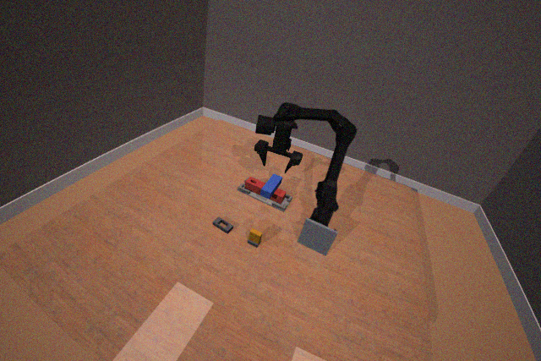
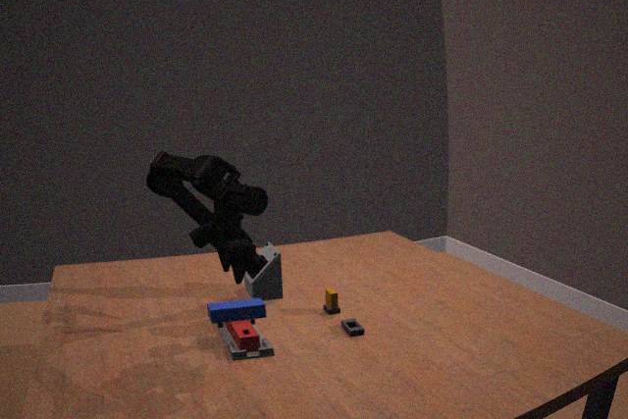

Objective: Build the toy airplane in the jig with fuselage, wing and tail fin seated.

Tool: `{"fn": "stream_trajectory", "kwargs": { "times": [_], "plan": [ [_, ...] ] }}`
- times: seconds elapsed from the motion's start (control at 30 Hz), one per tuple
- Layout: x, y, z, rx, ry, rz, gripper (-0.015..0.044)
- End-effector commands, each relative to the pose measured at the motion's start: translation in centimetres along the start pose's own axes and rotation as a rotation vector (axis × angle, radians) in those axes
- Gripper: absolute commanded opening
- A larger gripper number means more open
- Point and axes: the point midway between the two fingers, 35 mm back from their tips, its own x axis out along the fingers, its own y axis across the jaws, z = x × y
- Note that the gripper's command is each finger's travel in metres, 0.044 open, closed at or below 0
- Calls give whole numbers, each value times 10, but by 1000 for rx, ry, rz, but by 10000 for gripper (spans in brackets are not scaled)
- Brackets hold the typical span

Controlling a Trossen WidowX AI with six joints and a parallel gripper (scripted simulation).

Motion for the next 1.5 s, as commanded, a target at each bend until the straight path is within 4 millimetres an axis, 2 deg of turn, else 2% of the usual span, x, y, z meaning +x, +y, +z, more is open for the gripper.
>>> {"fn": "stream_trajectory", "kwargs": {
  "times": [0.0, 0.37, 0.43, 0.9, 0.97, 1.13, 1.23, 1.37, 1.4, 1.47],
  "plan": [
    [0, 1, -2, -254, 4, -8, 440],
    [0, 1, -1, -1331, 8, -5, 440],
    [0, 1, -1, -1459, 8, -4, 440],
    [-1, 2, -4, -1475, 9, -2, 440],
    [-3, 8, -27, -1478, 16, 11, 440],
    [-11, 14, -120, -1485, 35, 38, 440],
    [-12, 4, -175, -1486, 39, 37, 440],
    [-6, -25, -243, -1480, 29, 18, 440],
    [-3, -32, -255, -1477, 24, 13, 440],
    [-1, -38, -265, -1475, 20, 8, 440]
  ]
}}
